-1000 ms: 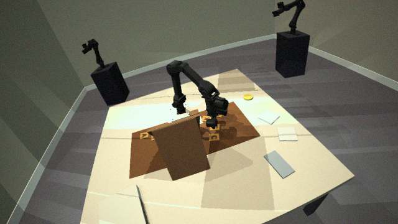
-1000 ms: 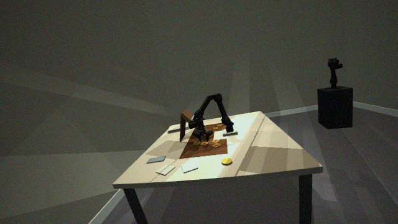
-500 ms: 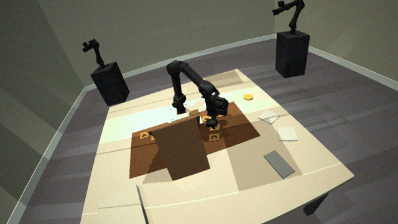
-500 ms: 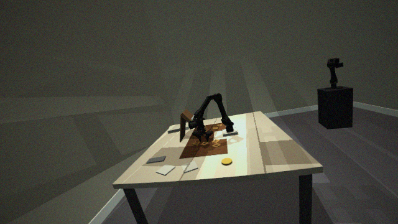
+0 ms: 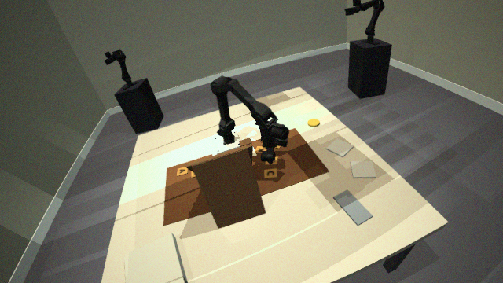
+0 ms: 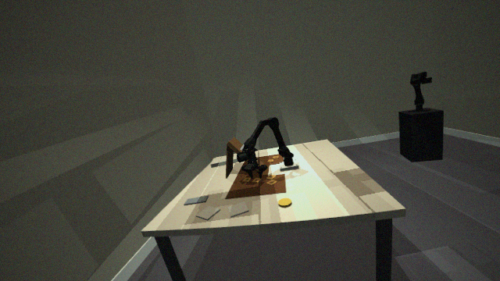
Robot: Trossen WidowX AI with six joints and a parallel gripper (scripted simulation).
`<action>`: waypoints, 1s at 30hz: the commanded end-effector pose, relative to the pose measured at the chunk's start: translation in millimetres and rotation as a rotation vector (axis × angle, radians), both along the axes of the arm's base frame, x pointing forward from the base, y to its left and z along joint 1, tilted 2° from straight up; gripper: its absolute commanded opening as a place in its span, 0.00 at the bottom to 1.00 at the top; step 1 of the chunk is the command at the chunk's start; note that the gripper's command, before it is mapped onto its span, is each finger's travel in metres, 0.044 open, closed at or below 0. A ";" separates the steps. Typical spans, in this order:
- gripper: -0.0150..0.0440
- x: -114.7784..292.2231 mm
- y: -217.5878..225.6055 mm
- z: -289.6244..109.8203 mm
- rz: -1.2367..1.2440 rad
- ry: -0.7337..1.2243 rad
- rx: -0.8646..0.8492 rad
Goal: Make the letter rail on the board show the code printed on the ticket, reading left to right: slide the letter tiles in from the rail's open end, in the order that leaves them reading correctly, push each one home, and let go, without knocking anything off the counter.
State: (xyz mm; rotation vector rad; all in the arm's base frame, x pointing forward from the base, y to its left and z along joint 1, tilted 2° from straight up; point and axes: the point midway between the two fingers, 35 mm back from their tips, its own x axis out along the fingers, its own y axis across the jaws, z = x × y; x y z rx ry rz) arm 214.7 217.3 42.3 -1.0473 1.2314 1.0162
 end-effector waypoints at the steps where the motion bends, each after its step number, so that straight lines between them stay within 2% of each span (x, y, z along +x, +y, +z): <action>1: 0.83 -0.5 -1.9 -11.0 0.004 0.007 -0.014; 30: 0.83 -0.3 -1.9 -14.9 0.004 0.007 -0.014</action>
